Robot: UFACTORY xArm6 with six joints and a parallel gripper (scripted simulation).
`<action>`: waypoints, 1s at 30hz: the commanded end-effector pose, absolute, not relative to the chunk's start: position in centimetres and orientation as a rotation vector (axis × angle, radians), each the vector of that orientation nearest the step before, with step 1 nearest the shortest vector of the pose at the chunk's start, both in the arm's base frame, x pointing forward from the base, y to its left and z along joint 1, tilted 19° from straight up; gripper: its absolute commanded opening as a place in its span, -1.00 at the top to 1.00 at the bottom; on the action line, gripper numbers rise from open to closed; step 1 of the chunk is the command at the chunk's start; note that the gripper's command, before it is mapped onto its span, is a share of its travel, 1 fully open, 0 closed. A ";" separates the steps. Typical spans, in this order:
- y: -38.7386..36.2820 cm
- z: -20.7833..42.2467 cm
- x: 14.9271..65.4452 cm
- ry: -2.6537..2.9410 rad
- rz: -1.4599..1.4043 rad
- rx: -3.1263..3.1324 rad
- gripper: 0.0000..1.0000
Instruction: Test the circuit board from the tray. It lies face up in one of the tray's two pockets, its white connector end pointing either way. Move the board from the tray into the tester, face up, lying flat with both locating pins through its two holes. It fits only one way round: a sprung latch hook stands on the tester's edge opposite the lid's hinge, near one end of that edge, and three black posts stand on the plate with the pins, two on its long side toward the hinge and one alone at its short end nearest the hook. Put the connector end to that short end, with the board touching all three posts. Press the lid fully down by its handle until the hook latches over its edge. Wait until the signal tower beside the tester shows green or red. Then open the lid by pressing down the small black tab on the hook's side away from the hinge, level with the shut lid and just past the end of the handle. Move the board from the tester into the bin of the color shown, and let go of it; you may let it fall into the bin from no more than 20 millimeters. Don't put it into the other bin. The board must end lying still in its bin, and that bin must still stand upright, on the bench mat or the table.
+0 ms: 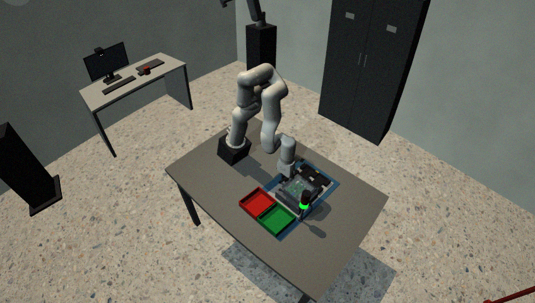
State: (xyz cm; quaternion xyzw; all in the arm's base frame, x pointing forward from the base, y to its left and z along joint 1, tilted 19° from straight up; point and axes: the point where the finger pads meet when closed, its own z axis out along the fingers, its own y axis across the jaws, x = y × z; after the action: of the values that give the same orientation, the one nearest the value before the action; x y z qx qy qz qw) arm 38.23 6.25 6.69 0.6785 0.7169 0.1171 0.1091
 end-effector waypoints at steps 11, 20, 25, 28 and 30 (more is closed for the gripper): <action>6.2 7.4 38.2 2.106 0.348 1.994 1.00; 6.2 8.1 38.0 2.106 0.348 1.994 1.00; 6.2 8.8 37.9 2.106 0.348 1.994 1.00; 6.2 9.3 37.8 2.106 0.348 1.994 1.00; 6.2 9.7 37.7 2.106 0.348 1.994 1.00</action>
State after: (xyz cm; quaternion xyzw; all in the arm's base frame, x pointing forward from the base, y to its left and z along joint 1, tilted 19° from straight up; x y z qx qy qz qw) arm 37.73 6.22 8.87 0.6786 0.7169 0.1166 0.1091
